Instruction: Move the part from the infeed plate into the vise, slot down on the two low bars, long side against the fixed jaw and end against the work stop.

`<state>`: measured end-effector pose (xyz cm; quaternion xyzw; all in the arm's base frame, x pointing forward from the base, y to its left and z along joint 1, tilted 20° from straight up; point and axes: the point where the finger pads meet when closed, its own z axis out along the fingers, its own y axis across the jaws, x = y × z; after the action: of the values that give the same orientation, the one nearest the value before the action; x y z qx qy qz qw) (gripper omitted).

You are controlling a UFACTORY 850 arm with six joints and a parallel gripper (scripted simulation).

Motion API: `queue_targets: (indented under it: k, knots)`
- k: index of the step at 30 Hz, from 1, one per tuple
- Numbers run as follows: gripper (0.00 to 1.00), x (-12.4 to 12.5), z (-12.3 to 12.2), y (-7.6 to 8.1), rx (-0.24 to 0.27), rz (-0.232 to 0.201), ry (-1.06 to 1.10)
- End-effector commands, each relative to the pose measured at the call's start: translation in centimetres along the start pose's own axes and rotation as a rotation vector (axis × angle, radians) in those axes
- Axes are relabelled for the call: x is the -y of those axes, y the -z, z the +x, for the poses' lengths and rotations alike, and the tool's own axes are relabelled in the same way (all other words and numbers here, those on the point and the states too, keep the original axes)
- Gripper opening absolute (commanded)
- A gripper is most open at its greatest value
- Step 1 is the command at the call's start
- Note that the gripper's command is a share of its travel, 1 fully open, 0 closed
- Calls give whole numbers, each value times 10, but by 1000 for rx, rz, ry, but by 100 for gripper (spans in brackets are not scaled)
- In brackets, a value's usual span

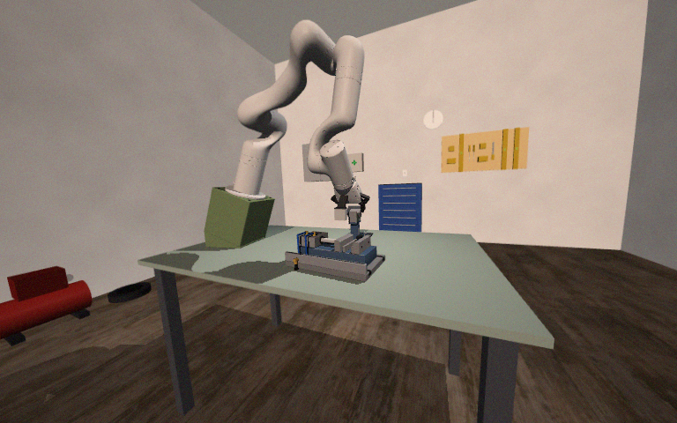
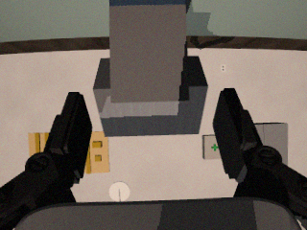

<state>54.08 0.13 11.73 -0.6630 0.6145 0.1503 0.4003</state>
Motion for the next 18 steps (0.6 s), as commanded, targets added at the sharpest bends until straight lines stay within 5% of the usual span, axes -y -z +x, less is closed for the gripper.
queue_targets:
  k: [1,18]
  knots:
    - [89,1,0,-1,0,1,1]
    - [89,1,0,-7,0,1,1]
